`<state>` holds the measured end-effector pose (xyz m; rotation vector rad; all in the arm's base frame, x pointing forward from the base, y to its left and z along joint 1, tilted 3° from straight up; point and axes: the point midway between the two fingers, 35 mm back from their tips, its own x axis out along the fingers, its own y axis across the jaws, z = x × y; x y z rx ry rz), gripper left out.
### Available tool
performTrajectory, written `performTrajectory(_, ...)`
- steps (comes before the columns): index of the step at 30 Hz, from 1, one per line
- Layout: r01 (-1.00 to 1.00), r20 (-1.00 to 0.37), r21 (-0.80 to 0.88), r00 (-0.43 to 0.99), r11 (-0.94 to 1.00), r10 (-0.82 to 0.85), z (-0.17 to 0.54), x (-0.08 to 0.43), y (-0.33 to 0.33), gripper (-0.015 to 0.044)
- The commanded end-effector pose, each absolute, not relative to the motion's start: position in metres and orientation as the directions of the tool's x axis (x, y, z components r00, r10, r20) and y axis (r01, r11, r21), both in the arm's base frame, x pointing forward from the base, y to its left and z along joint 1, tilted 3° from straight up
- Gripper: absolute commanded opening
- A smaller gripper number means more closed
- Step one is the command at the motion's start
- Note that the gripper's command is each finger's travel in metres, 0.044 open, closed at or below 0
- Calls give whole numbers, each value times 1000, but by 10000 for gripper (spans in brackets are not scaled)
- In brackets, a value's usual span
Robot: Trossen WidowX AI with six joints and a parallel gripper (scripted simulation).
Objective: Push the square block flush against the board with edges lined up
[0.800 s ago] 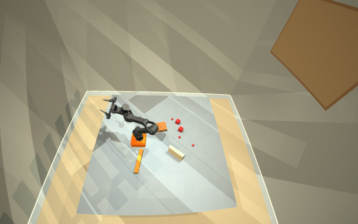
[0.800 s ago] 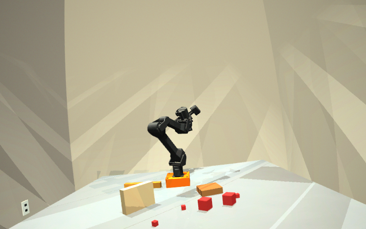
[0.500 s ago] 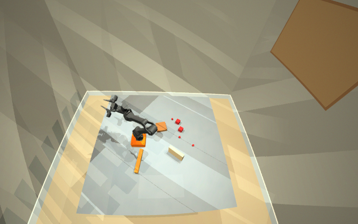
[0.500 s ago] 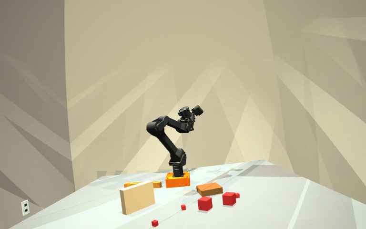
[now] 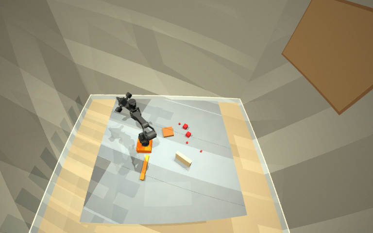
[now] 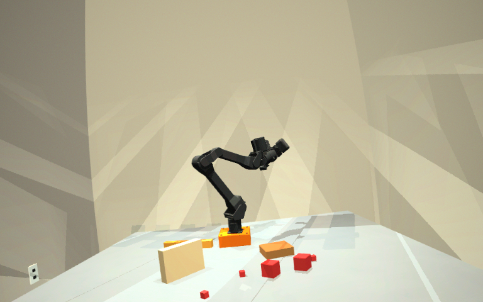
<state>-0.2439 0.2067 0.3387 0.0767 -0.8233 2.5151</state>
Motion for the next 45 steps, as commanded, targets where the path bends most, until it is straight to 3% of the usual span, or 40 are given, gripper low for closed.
performTrajectory(1, -531, 138, -556, -817, -639, 559, 333, -223, 246, 0)
performTrajectory(13, -650, -45, -589, -568, -480, 822, 310, -137, 333, 0)
performTrajectory(24, -723, -210, -607, -255, -331, 944, 286, -24, 379, 0)
performTrajectory(34, -761, -367, -615, 46, -205, 929, 263, 96, 381, 0)
performTrajectory(45, -803, -544, -591, 321, -82, 775, 234, 223, 333, 0)
